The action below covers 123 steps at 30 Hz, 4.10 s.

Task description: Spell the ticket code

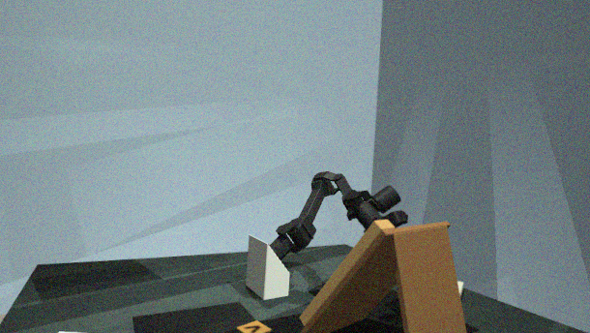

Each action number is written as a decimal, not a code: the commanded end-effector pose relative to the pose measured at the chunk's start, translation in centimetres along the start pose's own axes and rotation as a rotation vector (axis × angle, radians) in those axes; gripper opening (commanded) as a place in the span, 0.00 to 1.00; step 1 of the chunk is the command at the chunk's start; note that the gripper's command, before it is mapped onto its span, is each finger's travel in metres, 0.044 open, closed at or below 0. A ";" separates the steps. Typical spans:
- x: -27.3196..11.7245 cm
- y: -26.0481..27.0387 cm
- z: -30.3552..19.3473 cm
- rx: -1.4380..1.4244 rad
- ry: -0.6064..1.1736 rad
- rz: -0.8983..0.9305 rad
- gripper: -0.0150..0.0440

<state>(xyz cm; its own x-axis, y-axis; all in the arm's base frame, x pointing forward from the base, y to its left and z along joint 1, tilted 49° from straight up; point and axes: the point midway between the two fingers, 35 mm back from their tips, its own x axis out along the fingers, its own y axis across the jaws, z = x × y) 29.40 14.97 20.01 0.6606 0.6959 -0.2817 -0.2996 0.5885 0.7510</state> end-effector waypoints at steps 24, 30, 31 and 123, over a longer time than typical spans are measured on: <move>0.0 -1.4 0.0 -0.006 0.000 0.001 0.25; 0.0 -1.7 0.0 -0.006 0.000 0.001 0.25; 0.0 -1.7 0.0 -0.006 0.000 0.001 0.25; 0.1 -6.4 0.0 -0.008 0.001 0.000 0.25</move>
<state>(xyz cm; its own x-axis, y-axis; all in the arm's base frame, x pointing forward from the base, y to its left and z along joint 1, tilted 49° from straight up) 31.36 11.38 15.34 0.6611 0.6949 -0.2829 -0.3004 0.5907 0.7489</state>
